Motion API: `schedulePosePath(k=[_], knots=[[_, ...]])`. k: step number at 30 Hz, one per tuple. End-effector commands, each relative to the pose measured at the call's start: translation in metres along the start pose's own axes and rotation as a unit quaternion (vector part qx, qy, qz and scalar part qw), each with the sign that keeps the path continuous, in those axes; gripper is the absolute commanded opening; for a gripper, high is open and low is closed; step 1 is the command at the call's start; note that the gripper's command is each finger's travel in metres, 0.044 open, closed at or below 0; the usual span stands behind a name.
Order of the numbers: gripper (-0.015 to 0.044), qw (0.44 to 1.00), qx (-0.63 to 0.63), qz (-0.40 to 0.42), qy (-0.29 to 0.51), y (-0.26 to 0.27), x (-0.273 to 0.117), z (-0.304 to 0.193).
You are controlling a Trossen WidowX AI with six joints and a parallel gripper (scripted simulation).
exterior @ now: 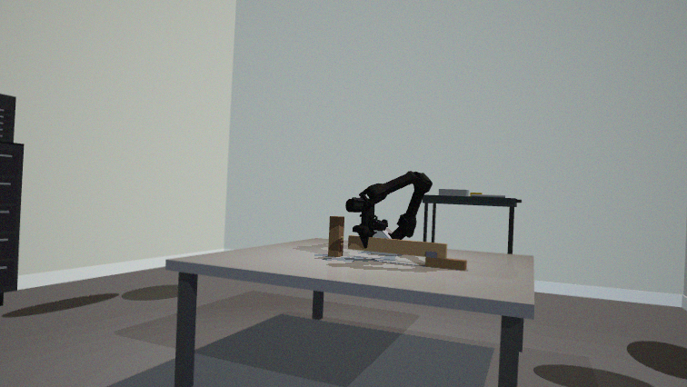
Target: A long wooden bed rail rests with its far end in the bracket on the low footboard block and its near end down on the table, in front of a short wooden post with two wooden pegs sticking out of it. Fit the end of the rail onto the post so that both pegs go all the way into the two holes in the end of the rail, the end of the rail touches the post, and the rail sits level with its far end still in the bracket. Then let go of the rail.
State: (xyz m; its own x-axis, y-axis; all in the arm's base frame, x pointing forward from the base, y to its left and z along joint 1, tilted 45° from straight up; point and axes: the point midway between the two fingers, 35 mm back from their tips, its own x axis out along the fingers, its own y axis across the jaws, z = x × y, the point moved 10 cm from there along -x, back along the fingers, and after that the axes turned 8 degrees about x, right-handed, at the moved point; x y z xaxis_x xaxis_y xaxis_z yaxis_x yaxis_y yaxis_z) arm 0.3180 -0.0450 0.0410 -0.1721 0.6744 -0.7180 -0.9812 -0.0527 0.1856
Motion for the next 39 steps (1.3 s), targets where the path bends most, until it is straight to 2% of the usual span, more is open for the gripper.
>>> schedulePosePath(k=[1,39], knots=[[0.0000,1.000,-0.001,-0.004,0.001,-0.001,-0.003,-0.002],[0.0000,1.000,-0.002,-0.004,0.002,-0.003,-0.003,-0.013]])
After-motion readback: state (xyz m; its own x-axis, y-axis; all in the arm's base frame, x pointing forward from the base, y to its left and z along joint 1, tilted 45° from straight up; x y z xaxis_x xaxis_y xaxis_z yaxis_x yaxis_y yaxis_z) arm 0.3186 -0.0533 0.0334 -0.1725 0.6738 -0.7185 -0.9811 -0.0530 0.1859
